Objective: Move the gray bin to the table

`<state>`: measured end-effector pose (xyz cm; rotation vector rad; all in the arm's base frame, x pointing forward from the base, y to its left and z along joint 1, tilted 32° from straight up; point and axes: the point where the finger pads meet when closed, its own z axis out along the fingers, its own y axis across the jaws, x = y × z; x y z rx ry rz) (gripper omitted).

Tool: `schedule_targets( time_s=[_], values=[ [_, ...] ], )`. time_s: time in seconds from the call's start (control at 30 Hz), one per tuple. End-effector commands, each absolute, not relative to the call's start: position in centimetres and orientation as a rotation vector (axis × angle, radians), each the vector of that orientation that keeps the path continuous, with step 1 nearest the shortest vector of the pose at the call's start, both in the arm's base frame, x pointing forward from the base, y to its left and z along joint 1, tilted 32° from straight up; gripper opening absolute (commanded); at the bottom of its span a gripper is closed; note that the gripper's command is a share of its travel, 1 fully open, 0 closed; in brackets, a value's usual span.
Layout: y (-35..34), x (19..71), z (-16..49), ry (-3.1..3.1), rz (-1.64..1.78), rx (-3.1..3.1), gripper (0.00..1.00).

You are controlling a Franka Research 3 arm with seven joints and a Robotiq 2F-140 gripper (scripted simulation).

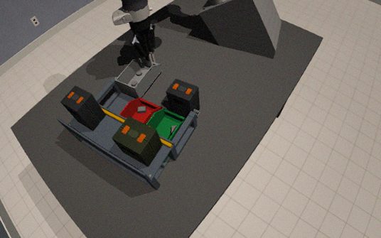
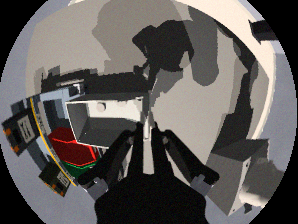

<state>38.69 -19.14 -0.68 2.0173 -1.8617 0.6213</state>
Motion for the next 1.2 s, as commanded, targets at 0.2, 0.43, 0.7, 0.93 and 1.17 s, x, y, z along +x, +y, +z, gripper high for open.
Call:
schedule_targets(
  time_s=[0.2,0.43,0.7,0.93,1.17],
  values=[
    [-19.0,38.8,-0.6,-1.866,0.632,2.023,0.00],
    [-19.1,37.4,-0.6,-1.865,0.631,2.023,0.00],
    [-19.1,37.1,-0.6,-1.866,0.632,2.023,0.00],
    [-19.1,36.7,-0.7,-1.863,0.628,2.022,0.00],
    [-19.0,36.1,-0.6,-1.866,0.632,2.023,0.00]
  ],
)
